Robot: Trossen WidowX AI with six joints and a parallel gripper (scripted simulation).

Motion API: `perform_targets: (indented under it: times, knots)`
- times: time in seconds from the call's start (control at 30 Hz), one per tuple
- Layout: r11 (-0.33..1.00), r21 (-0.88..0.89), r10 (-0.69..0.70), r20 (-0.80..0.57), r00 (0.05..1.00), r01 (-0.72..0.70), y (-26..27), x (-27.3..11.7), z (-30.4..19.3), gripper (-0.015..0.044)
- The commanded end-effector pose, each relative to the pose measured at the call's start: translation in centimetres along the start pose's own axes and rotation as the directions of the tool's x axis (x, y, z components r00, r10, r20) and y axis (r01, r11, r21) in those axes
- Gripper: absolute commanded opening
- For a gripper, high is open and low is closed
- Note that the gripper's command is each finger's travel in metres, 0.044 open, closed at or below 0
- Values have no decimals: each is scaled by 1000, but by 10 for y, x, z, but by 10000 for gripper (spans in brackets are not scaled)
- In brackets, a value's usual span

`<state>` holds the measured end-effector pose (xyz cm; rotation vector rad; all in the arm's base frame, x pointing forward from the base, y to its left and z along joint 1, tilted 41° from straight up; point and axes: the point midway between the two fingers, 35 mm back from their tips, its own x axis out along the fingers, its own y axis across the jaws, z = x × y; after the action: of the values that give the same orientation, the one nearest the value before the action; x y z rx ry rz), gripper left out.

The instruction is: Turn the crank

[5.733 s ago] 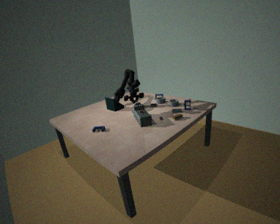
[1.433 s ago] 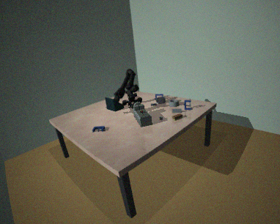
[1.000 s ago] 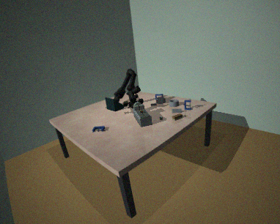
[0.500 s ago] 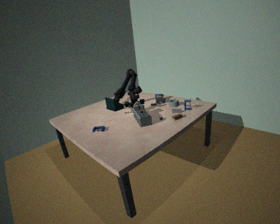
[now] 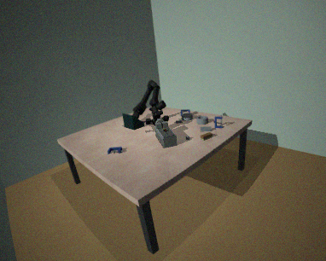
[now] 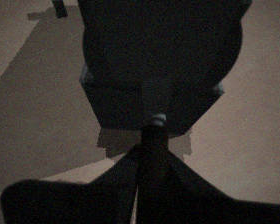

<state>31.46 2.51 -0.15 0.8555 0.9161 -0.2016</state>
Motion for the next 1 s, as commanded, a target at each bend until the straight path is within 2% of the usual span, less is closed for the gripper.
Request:
perform_targets:
  times: [0.0, 0.97]
  knots:
    - [1000, -11, 22, -7, 1000, -22, 9, 1, -1, 0]
    - [1000, -11, 22, -7, 1000, -22, 14, -1, 1, 0]
